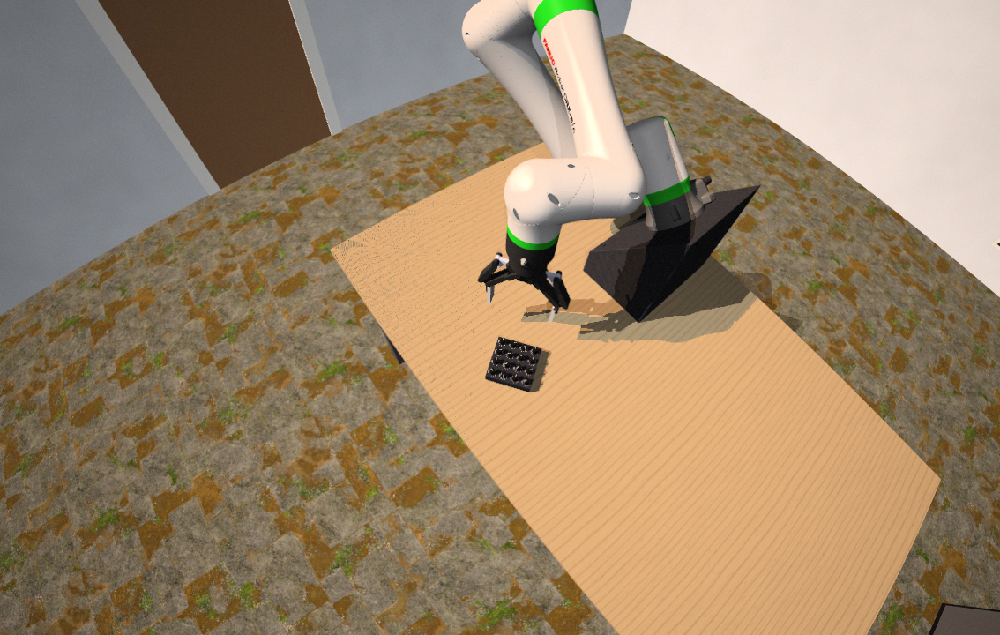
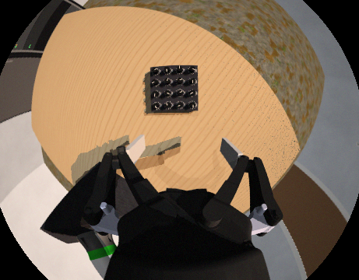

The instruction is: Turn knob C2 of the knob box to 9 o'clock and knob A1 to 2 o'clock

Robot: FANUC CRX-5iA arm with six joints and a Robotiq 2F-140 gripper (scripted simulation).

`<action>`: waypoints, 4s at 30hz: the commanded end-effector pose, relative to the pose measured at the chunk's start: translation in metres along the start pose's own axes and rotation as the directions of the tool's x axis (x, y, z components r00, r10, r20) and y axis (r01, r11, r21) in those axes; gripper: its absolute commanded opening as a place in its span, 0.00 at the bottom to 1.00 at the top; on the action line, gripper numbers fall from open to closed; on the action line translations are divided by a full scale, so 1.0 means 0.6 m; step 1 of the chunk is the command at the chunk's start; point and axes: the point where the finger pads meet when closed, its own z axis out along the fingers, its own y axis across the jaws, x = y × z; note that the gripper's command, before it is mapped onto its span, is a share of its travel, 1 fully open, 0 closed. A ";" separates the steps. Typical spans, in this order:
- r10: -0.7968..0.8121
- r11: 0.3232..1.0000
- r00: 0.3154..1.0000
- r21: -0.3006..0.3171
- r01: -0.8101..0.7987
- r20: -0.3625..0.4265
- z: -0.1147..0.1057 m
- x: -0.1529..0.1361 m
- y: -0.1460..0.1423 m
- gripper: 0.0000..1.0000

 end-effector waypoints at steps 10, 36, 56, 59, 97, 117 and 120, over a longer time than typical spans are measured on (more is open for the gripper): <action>0.354 0.935 0.935 0.001 -0.354 -0.001 -0.009 0.027 -0.022 1.00; 0.917 0.398 0.398 0.001 -0.917 0.000 -0.027 0.082 -0.077 1.00; 0.996 0.088 0.088 0.000 -0.996 0.000 -0.034 0.103 -0.101 0.12; 0.996 0.088 0.088 0.000 -0.996 0.000 -0.034 0.103 -0.101 0.12; 0.996 0.088 0.088 0.000 -0.996 0.000 -0.030 0.103 -0.101 0.12; 0.996 0.087 0.087 0.000 -0.996 0.000 0.002 0.103 -0.102 0.12; 0.996 0.087 0.087 0.000 -0.996 0.000 0.009 0.103 -0.102 0.12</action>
